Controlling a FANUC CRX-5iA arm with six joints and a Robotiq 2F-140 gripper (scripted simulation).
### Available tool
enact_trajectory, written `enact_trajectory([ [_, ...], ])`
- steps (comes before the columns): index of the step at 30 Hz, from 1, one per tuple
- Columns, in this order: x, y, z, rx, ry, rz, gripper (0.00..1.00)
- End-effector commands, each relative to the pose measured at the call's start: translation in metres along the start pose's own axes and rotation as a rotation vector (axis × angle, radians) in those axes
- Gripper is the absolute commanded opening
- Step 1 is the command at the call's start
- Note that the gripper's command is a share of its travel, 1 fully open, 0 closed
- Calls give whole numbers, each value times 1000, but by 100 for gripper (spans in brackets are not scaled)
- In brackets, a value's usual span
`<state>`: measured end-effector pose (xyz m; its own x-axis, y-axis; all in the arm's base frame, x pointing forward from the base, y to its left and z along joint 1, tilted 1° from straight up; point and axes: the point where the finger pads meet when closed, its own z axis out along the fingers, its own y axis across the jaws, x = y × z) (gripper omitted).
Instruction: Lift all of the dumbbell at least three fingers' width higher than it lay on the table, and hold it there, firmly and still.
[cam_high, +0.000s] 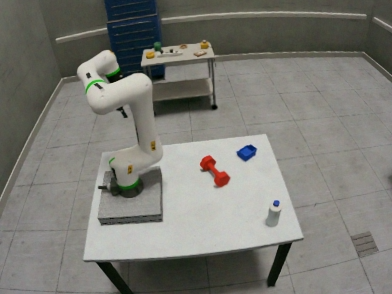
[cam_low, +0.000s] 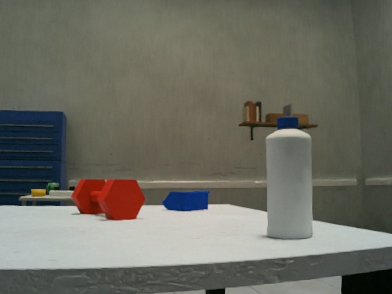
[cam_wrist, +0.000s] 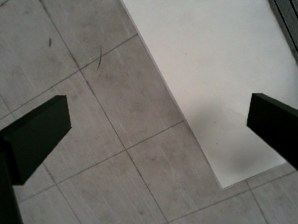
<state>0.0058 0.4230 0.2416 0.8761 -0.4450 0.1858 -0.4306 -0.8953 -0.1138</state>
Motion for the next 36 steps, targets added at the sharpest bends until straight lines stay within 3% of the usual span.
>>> enact_trajectory([
  [1,0,0,-1,1,-1,0,100],
  [21,3,-3,2,-2,-1,30,100],
  [32,59,-33,39,-50,4,497,100],
  [34,59,-33,39,-50,4,497,100],
  [36,77,-40,51,-65,8,643,100],
])
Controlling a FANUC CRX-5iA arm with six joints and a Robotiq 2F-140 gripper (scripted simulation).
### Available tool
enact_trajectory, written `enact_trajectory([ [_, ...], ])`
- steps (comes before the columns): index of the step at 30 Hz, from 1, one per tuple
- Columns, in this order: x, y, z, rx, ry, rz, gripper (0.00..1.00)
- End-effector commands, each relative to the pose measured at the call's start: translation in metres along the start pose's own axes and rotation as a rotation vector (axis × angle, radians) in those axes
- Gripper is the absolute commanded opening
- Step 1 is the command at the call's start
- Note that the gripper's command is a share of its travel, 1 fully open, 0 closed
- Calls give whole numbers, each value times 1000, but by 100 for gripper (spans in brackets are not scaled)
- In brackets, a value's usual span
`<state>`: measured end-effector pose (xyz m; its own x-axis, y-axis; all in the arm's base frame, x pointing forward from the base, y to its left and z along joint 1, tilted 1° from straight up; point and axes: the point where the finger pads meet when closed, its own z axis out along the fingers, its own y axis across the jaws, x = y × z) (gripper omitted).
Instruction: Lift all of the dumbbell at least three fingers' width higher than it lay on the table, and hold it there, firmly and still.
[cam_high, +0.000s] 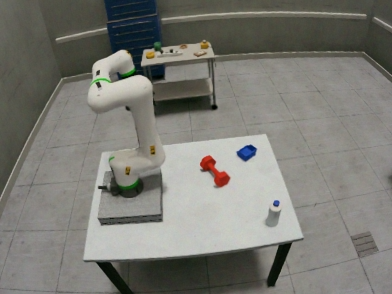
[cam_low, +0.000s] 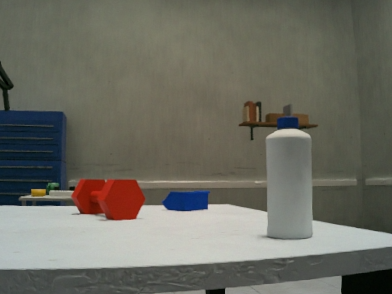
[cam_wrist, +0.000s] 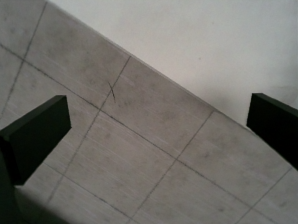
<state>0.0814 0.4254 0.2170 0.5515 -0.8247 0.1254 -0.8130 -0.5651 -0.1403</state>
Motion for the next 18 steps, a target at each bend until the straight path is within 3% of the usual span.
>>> enact_trajectory([
  [1,13,-19,12,-14,2,167,100],
  [13,65,-69,51,-57,21,670,100],
  [15,65,-69,51,-57,21,670,100],
  [16,79,-79,60,-66,26,788,100],
  [18,87,-84,65,-71,29,849,100],
])
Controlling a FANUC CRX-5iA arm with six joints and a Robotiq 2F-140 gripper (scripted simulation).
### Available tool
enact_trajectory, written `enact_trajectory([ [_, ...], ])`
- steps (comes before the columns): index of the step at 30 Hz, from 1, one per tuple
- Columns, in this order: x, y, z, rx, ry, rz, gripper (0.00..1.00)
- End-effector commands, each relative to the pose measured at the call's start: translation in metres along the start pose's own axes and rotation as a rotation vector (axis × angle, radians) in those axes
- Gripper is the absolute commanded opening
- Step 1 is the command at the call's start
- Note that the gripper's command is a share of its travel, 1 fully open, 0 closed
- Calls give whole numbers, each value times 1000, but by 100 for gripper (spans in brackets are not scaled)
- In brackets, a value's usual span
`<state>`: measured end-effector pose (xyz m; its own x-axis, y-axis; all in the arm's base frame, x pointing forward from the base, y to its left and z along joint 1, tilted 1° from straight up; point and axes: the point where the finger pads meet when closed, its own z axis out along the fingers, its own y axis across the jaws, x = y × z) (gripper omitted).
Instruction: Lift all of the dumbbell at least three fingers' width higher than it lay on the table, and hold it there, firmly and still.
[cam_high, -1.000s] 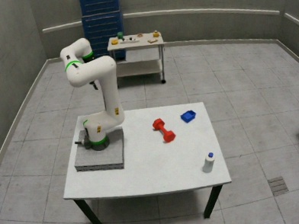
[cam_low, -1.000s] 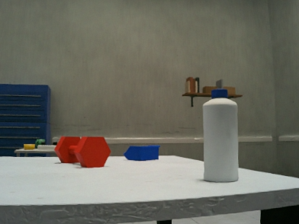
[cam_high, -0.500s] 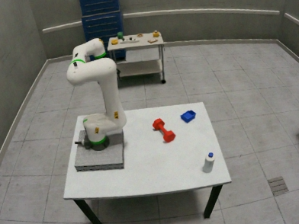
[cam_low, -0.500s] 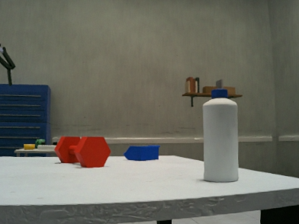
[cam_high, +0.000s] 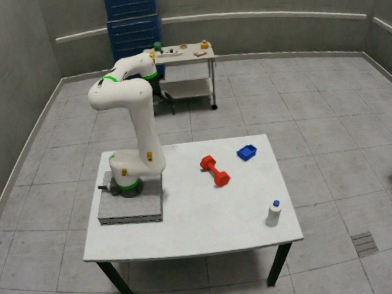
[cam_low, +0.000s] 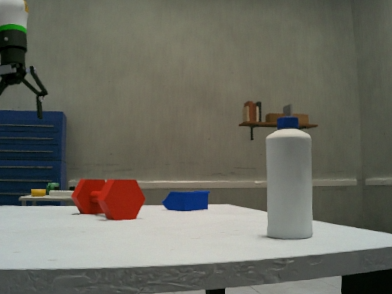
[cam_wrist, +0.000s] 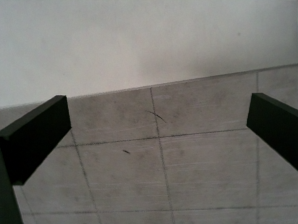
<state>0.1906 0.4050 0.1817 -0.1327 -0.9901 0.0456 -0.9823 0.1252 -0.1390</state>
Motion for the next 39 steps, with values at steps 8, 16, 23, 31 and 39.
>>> enact_trajectory([
  [8,17,-67,32,-30,19,462,100],
  [16,37,-111,55,-48,37,776,100],
  [23,60,-149,75,-62,54,1063,100],
  [31,84,-181,93,-73,71,1316,100],
  [39,128,-226,120,-86,99,1708,100],
])
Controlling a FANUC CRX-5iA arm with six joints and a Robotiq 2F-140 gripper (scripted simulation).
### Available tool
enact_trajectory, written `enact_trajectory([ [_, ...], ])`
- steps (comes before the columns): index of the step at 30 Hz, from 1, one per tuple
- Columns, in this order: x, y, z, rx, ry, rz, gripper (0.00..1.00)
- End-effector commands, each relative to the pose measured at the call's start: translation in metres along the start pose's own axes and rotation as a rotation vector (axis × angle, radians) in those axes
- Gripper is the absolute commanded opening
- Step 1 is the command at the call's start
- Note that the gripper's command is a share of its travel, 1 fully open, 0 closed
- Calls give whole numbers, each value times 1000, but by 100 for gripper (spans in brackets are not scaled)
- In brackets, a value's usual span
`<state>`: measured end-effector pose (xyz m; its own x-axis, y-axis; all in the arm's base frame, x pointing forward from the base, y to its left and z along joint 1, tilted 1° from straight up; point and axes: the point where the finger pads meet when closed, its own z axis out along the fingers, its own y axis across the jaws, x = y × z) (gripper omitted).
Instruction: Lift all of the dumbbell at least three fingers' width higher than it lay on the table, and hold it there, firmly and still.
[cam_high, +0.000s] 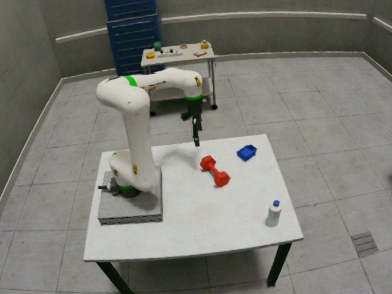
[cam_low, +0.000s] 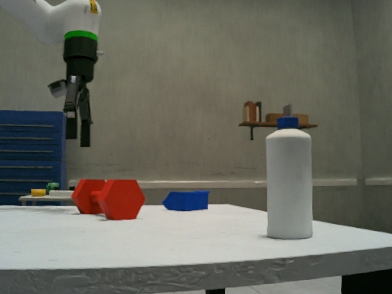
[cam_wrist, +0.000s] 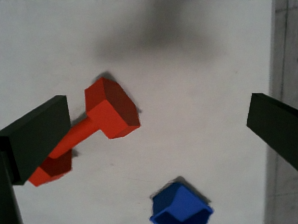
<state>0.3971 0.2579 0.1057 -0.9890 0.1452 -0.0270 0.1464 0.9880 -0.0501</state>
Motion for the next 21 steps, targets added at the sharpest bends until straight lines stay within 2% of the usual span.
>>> enact_trajectory([
  [1,-21,-18,9,-6,5,167,100],
  [7,-48,-51,23,-12,19,421,100],
  [9,-48,-51,23,-12,19,421,100],
  [10,-59,-65,29,-15,25,528,100],
  [21,-94,-125,52,-23,48,935,100],
])
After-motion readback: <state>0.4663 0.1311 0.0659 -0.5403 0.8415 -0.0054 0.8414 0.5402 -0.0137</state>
